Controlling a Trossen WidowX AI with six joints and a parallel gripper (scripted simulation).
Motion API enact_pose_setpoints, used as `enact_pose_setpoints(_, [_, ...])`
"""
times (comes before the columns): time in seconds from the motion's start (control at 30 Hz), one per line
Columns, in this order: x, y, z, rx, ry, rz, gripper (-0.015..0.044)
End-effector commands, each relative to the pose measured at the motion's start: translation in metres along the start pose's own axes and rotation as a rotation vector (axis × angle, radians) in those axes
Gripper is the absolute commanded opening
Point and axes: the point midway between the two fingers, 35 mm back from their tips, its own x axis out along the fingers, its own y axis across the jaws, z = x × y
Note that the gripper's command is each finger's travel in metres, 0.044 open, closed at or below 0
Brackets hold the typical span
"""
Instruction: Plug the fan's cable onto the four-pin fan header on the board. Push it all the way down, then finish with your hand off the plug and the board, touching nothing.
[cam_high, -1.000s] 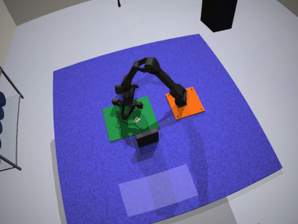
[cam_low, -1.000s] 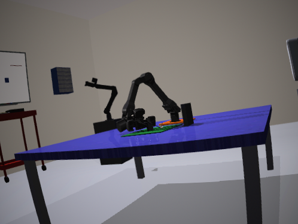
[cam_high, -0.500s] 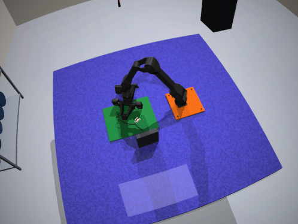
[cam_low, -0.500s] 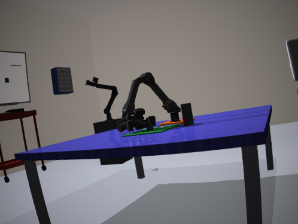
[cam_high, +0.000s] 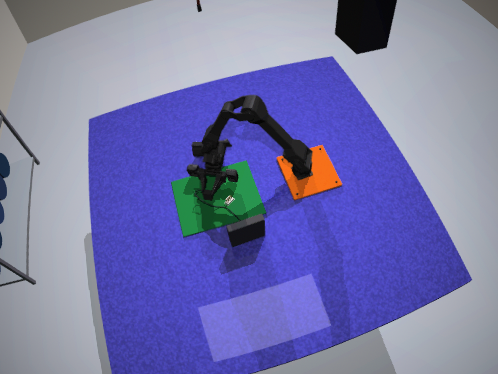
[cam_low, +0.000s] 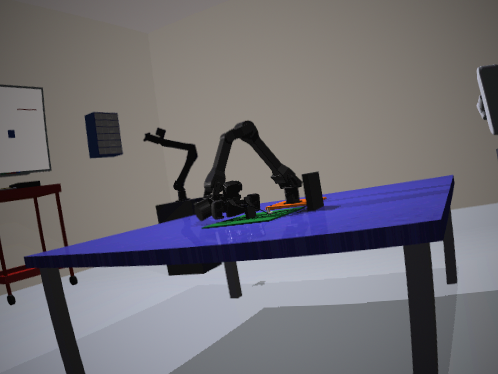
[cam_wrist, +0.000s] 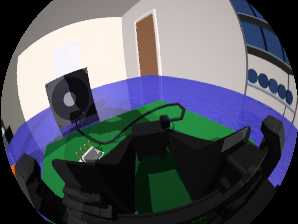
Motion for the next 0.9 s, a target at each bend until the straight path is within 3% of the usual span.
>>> enact_pose_setpoints(0.0, [0.0,0.0,0.0,0.0,0.0,0.0,0.0079])
enact_pose_setpoints(0.17, [0.0,0.0,0.0,0.0,0.0,0.0,0.0205])
enact_pose_setpoints(0.87, [0.0,0.0,0.0,0.0,0.0,0.0,0.0205])
